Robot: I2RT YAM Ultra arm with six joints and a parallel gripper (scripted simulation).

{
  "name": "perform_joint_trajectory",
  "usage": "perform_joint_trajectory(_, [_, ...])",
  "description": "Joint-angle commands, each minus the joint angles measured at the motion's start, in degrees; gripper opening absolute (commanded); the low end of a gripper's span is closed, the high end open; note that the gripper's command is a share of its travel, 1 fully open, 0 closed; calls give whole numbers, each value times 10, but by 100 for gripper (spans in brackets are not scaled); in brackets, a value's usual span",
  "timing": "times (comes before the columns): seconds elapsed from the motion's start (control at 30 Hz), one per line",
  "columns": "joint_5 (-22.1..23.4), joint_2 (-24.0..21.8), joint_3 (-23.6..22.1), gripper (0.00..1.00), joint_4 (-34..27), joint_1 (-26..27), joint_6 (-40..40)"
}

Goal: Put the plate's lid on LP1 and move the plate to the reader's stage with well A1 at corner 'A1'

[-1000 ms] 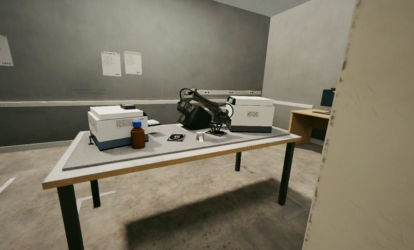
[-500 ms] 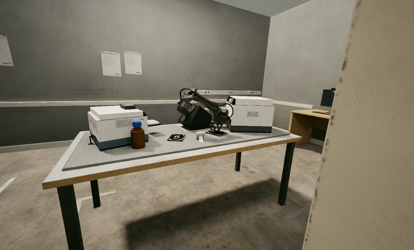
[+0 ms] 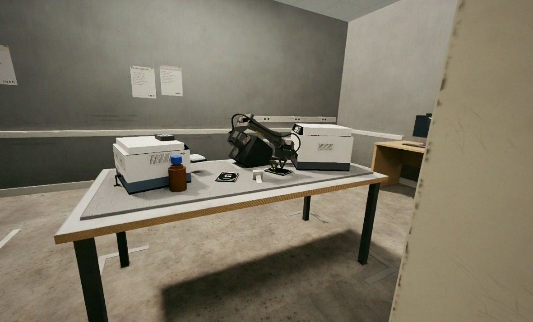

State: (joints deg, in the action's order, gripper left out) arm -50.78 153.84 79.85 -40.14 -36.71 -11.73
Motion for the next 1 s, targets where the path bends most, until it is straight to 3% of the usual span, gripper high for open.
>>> perform_joint_trajectory(0.0, [-1, -1, 0, 100, 2, -6, 1])
perform_joint_trajectory(0.97, [19, -25, 36, 100, -77, -46, -49])
